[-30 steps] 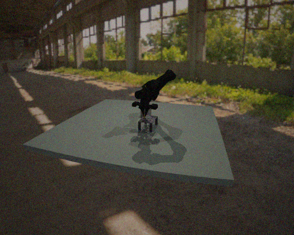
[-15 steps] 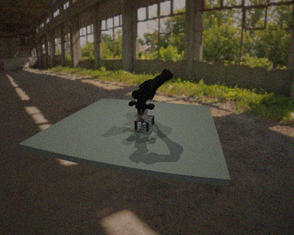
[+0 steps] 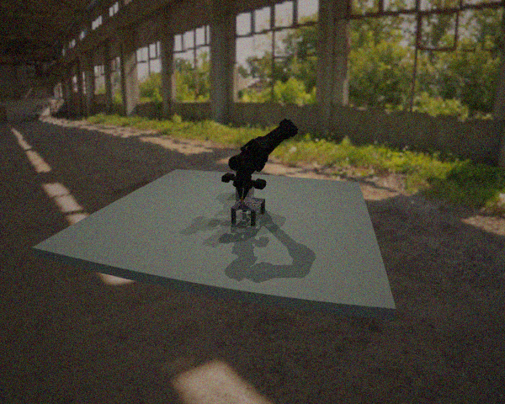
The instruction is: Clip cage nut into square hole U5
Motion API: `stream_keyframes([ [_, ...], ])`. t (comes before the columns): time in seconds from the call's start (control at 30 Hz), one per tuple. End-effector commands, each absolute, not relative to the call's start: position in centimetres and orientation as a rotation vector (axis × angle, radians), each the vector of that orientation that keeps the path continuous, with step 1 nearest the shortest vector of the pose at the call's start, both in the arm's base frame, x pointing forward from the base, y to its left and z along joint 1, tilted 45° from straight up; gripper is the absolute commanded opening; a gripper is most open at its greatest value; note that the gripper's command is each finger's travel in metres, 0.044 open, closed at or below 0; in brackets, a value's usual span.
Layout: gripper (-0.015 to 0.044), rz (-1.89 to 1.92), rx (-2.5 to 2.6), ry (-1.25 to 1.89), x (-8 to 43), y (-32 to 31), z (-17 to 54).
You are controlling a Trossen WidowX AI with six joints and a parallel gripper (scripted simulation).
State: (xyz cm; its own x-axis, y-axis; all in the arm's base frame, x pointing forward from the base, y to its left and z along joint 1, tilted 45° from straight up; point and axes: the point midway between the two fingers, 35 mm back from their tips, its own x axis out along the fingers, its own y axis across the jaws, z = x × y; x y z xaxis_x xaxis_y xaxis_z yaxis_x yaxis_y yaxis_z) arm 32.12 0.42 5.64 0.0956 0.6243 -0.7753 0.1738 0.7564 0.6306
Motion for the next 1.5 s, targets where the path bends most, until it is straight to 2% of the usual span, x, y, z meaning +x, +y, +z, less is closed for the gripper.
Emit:
stream_keyframes([
  [0.0, 0.0026, 0.37, 0.684, 1.461, 32.17, 0.34, 5.79],
  [1.47, 0.0026, 0.329, 0.646, 1.476, 32.22, 0.58, 5.85],
])
